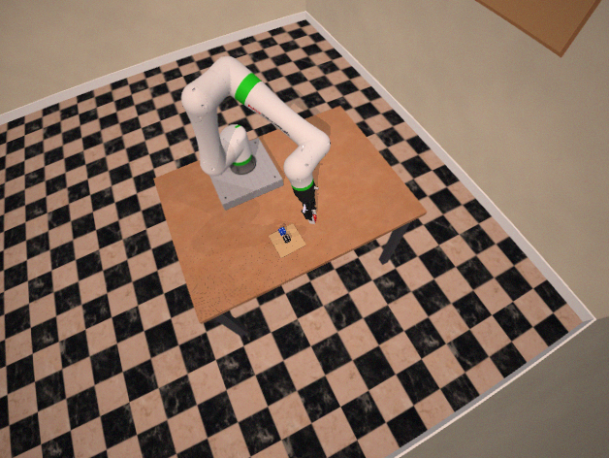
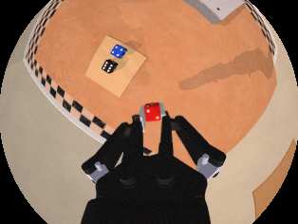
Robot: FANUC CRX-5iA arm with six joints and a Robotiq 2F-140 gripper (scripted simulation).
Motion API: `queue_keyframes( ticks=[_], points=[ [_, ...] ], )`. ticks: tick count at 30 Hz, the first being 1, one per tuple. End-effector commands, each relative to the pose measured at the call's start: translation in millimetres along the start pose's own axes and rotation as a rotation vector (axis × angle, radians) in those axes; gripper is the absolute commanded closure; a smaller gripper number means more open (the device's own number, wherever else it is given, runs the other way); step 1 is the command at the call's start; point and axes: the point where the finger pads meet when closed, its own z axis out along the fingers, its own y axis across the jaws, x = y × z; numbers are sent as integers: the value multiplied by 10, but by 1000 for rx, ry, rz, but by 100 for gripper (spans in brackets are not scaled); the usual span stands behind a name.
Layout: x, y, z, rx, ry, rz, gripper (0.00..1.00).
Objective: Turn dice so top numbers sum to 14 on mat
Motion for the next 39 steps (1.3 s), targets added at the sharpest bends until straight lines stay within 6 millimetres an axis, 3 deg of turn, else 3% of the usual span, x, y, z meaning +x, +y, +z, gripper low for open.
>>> queue_keyframes(
  ticks=[1,20,39],
  points=[
    [22,-3,13,5,-149,-1,84],
    [131,25,65,-9,-645,-4,84],
    [181,47,105,-16,-883,-5,84]
  ],
)
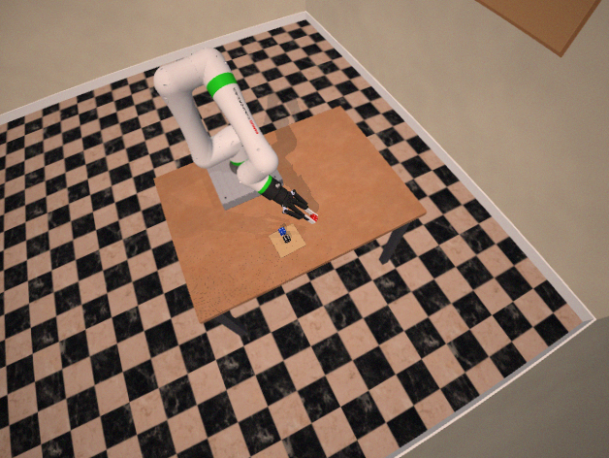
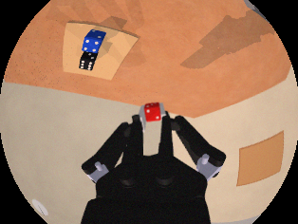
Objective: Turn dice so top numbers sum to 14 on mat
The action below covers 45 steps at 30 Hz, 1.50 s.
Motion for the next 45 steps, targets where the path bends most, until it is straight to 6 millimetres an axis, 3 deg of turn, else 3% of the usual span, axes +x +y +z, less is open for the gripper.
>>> queue_keyframes(
  ticks=[1,13,23,37,45],
  points=[
    [77,21,0,-62,-153,-9,84],
    [54,-12,-10,-52,-202,-10,84],
    [147,-9,66,-52,-202,-10,84],
    [495,-1,353,-52,-202,-10,84],
    [571,1,416,-52,-202,-10,84]
  ],
)
